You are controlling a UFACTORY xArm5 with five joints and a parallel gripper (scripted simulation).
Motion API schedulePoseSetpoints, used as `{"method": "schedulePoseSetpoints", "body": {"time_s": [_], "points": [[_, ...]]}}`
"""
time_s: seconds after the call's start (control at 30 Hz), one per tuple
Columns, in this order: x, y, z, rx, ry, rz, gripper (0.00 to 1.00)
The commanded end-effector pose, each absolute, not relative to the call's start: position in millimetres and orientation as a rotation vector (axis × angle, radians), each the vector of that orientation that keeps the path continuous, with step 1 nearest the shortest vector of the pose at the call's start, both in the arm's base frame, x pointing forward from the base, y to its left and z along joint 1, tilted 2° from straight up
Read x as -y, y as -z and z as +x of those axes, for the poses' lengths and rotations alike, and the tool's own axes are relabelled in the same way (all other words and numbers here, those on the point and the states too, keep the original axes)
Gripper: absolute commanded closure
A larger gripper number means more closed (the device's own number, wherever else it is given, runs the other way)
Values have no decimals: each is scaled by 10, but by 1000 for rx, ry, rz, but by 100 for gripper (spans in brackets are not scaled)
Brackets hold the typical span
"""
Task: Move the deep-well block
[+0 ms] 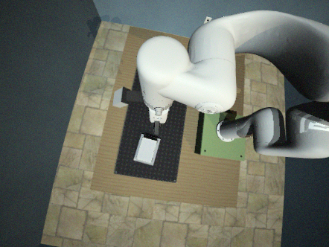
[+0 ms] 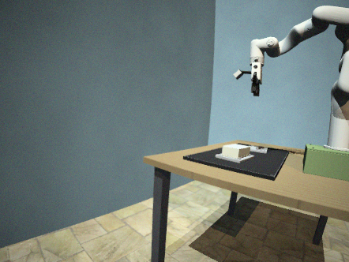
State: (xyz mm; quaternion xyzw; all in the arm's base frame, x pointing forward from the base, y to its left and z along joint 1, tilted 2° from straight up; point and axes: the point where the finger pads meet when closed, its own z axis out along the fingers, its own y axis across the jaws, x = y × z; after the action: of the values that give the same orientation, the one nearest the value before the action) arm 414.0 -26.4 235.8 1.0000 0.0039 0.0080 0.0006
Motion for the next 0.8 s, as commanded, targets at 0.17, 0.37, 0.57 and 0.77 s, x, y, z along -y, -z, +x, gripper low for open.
{"method": "schedulePoseSetpoints", "body": {"time_s": [0.17, 0.37, 0.57, 0.77], "points": [[-8, -1994, 4236, -507, -24, 3098, 0], [-123, -1833, 4270, -712, -20, 3057, 0], [-296, -1592, 4320, -1014, -14, 2971, 0], [-469, -1351, 4370, -1306, -8, 2855, 0]]}}
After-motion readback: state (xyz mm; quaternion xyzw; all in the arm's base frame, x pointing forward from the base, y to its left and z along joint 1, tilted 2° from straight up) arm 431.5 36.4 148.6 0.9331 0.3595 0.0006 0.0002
